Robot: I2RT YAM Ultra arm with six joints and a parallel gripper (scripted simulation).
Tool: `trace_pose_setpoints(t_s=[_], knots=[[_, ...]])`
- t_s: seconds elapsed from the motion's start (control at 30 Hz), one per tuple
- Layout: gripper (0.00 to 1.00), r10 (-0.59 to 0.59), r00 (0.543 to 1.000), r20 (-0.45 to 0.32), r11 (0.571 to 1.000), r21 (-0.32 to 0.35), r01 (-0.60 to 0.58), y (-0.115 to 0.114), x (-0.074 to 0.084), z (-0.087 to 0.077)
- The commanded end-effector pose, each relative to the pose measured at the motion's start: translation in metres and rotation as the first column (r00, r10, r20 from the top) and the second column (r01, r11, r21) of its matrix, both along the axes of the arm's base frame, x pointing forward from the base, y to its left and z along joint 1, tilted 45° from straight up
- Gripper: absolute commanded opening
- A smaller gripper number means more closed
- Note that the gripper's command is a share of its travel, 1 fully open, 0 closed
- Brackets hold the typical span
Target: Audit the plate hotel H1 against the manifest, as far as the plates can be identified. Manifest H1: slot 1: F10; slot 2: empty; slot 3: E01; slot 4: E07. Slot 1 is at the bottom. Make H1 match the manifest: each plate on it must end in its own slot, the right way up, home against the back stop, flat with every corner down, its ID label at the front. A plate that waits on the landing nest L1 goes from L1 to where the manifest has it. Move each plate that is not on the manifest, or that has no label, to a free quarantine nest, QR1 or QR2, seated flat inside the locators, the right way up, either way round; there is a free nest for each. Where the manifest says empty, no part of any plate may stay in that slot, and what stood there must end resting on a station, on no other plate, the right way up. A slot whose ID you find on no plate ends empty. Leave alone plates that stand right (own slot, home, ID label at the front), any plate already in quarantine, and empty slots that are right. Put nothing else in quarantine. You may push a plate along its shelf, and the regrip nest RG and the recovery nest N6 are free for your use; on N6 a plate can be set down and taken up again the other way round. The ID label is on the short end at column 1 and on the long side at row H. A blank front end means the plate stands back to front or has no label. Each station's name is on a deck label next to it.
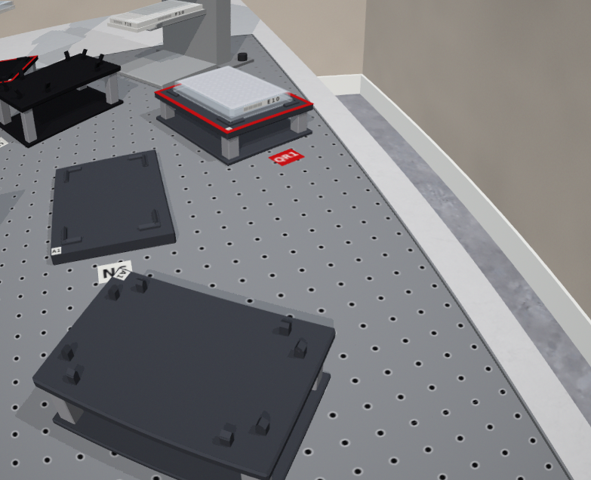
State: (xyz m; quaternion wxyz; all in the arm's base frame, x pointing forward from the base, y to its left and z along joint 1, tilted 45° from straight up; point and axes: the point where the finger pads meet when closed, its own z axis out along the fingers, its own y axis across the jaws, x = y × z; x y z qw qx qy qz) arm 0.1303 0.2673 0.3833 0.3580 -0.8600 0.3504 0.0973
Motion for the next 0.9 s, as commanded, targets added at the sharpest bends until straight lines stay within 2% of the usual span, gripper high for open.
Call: trace_pose_setpoints(t_s=[0.0, 0.07, 0.1, 0.53, 0.87], knots=[[0.86, 0.157, 0.96, 0.231, 0.988, -0.032, -0.154, 0.002, 0.006, 0.003], [0.86, 0.157, 0.96, 0.231, 0.988, -0.032, -0.154, 0.002, 0.006, 0.003], [0.86, 0.207, 0.931, 0.3, 0.978, -0.052, -0.201, 0.004, 0.007, 0.002], [0.86, 0.207, 0.931, 0.299, 0.978, -0.052, -0.201, 0.03, 0.013, -0.02], [0.86, 0.207, 0.931, 0.299, 0.978, -0.052, -0.201, 0.03, 0.013, -0.02]])
